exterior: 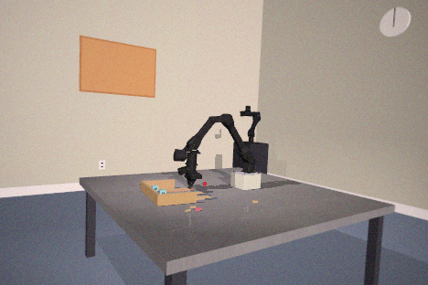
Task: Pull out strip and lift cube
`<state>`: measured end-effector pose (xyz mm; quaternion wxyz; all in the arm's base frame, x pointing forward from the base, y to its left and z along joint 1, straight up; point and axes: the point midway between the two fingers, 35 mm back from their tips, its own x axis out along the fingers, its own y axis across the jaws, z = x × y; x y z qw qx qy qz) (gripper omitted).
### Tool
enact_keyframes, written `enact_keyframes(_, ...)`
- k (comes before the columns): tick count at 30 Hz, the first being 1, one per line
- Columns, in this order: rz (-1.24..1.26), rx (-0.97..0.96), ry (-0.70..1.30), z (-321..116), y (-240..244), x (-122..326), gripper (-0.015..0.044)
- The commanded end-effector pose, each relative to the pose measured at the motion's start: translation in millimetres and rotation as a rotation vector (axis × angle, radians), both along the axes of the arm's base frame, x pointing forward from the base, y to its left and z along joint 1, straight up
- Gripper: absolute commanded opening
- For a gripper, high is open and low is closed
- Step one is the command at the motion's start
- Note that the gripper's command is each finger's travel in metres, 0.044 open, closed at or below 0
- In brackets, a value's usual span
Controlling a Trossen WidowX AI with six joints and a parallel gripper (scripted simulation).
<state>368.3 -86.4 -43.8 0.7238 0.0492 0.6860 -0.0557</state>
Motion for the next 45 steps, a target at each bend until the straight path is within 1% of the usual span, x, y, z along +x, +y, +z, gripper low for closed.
enact_keyframes(1,0.000,0.002,0.021,-4.8,1.7,-12.4,0.0000)
enact_keyframes(45,0.000,0.003,0.027,-8.1,11.2,-78.3,0.0000)
